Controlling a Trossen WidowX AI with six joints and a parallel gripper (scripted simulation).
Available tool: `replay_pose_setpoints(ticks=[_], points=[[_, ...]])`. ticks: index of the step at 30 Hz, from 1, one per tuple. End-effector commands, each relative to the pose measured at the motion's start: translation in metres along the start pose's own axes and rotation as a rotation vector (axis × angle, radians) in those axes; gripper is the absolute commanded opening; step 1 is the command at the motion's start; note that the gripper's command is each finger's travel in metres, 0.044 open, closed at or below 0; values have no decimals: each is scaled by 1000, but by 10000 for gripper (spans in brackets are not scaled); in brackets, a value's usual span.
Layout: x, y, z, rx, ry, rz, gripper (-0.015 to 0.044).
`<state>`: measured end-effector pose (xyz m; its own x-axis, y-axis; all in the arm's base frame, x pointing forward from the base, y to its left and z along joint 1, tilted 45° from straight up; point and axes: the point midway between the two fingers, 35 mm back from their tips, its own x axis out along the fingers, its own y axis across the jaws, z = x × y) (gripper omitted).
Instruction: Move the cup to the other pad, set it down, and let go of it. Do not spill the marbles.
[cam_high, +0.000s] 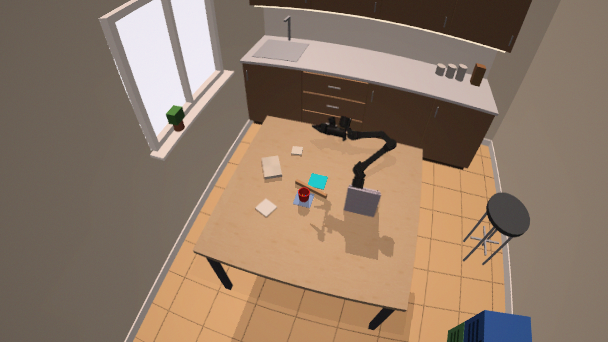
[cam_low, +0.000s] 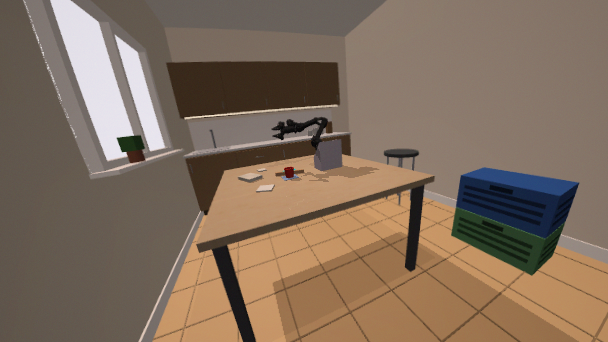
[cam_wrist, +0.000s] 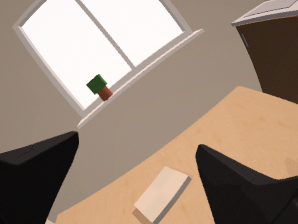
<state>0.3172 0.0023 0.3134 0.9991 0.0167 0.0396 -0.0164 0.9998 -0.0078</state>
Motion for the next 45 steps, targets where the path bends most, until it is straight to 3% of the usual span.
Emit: replay_pose_setpoints(ticks=[1, 10, 18, 25, 32, 45], points=[[2, 1, -3, 12, 11, 0, 374], [44, 41, -140, 460, 557, -185, 148], [27, 65, -250, 692, 863, -633, 148], [-5, 73, -313, 700, 887, -1019, 148], [-41, 75, -359, 600, 717, -1340, 148], [-48, 77, -367, 575, 669, -1381, 148]])
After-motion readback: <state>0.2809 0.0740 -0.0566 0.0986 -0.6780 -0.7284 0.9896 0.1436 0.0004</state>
